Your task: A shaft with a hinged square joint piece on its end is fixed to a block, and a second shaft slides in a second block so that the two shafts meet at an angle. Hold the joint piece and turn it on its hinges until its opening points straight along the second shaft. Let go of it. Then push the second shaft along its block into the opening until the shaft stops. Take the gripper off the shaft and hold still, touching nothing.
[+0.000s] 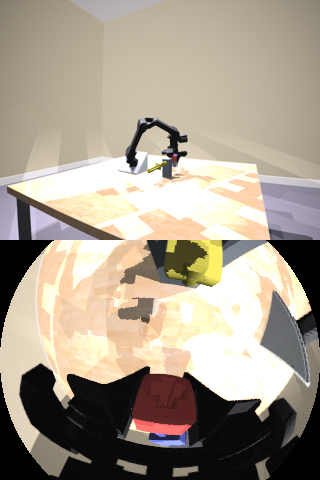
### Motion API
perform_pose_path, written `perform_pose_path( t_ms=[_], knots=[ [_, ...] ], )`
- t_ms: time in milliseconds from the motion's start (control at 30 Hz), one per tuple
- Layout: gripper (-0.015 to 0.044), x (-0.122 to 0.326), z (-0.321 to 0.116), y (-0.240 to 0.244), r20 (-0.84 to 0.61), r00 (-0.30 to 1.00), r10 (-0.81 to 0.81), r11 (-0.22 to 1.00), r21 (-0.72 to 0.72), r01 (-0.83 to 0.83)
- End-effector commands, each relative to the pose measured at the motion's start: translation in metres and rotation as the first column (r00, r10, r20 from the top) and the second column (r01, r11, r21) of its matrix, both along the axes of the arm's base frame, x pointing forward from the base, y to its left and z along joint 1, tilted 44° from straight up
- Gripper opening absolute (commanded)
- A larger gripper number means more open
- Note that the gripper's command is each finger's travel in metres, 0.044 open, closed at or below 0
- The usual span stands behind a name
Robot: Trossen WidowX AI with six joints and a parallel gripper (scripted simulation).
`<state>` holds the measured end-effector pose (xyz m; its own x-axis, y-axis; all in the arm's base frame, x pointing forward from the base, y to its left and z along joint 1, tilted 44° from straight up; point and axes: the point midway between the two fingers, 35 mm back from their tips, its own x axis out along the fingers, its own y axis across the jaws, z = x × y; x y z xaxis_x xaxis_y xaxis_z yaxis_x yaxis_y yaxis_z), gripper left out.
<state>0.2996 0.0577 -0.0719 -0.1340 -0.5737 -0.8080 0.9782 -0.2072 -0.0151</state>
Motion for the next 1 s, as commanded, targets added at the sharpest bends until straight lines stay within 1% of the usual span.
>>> perform_pose_path(
  t_ms=[0, 67, 133, 500, 867, 967],
  knots=[
    [0.0105, 0.0001, 0.0001, 0.0001, 0.0, 1.0, 0.001, 1.0, 0.0, -0.001],
    [0.0147, 0.0001, 0.0001, 0.0001, 0.0, 1.0, 0.001, 1.0, 0.0, -0.001],
    [0.0147, 0.0001, 0.0001, 0.0001, 0.0, 1.0, 0.001, 1.0, 0.0, -0.001],
    [0.0436, 0.0001, 0.0001, 0.0001, 0.0, 1.0, 0.001, 1.0, 0.0, -0.001],
    [0.044, 0.0001, 0.0003, 0.0004, -0.002, 1.0, 0.001, 1.0, -0.005, -0.001],
    [0.044, 0.0, 0.0034, 0.0053, -0.026, 1.0, -0.004, 0.997, -0.078, 0.001]
  ],
)
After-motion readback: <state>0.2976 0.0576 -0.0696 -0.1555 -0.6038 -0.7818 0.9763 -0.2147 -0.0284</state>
